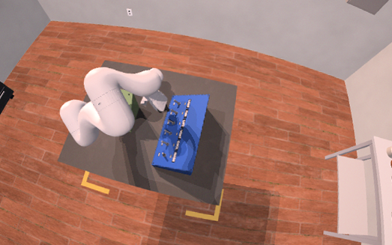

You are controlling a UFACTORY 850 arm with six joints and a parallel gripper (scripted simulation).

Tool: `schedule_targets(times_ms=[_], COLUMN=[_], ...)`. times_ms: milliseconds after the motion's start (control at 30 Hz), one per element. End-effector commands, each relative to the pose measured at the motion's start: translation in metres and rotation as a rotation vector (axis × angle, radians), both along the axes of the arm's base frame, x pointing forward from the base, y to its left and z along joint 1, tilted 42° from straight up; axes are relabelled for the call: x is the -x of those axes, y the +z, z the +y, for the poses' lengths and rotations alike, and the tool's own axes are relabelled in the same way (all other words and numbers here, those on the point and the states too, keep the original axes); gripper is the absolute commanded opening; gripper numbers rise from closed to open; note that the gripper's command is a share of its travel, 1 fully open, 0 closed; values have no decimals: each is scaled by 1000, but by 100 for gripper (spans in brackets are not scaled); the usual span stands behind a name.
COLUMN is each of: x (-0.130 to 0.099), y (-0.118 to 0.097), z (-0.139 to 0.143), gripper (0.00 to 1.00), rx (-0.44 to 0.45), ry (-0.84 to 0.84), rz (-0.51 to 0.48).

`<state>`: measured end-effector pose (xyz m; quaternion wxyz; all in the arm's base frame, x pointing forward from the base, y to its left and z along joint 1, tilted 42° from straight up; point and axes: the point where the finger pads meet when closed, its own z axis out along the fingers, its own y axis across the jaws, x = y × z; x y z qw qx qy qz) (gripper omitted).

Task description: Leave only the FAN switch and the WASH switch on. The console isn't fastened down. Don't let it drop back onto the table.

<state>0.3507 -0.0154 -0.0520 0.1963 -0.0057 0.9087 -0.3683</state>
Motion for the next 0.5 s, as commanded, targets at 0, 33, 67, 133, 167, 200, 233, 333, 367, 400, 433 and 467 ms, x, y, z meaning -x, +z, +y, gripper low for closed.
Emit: schedule_targets(times_ms=[0, 33, 67, 133, 167, 200, 233, 333, 367, 400, 433, 467], x=[-2, -3, -4, -5, -6, -6, -6, -8, -9, -10, -10, -11], y=[1, 1, 1, 2, 2, 2, 2, 3, 3, 4, 4, 4], z=[1, 1, 1, 1, 1, 1, 1, 2, 2, 2, 2, 2], gripper=[0, 0, 0, 0, 0, 0, 0, 0, 0, 0, 0, 0], rx=[-1, -1, -1, -1, -1, -1, -1, -1, -1, -1, -1, -1], ry=[1, 1, 1, 1, 1, 1, 1, 1, 1, 1, 1, 1], rz=[-1, -1, -1, -1, -1, -1, -1, -1, -1, -1, -1, -1])
